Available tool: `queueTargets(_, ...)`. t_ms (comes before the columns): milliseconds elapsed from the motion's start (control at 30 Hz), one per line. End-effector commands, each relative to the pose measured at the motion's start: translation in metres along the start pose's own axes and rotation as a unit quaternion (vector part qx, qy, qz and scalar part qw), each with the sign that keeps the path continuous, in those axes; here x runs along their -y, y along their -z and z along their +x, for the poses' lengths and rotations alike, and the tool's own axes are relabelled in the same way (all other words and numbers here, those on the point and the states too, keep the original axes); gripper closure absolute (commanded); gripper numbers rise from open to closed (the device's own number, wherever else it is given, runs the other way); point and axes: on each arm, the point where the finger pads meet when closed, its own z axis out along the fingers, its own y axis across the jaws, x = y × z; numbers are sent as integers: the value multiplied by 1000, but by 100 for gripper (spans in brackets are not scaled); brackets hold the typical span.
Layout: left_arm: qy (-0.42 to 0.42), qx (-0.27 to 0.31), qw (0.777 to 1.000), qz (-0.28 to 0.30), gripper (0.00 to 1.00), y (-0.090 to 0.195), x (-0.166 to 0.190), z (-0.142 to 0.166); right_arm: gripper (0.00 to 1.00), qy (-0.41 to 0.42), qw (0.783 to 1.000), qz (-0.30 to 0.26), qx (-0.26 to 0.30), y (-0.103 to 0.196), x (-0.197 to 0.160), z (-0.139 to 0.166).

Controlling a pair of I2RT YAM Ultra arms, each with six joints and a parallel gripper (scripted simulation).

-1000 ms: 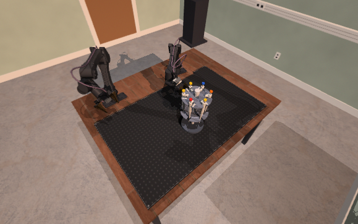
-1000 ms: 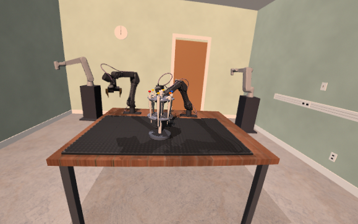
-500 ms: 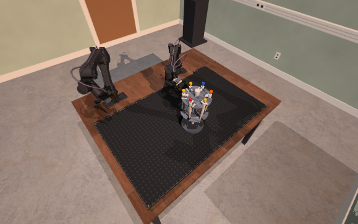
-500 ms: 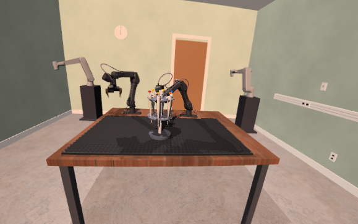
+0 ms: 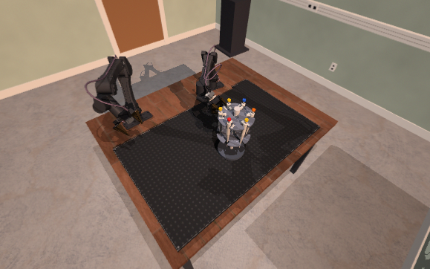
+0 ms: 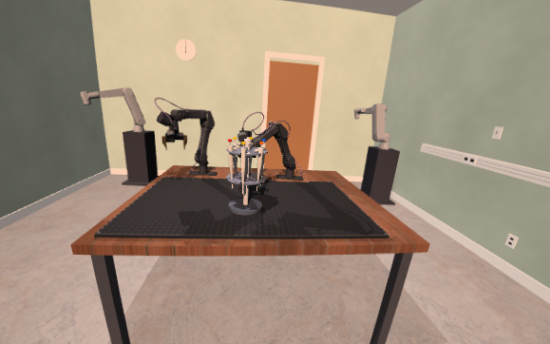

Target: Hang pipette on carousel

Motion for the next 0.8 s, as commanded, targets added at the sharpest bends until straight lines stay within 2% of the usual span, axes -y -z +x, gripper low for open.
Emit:
queueTargets(0,15,7,1000,-2,50,14,-2,-12,0,7,1000,3,13,3,4,-7)
queueTargets(767,14,5,1000,-2,50,52,-3,-10,0,7,1000,3,13,3,4,-7)
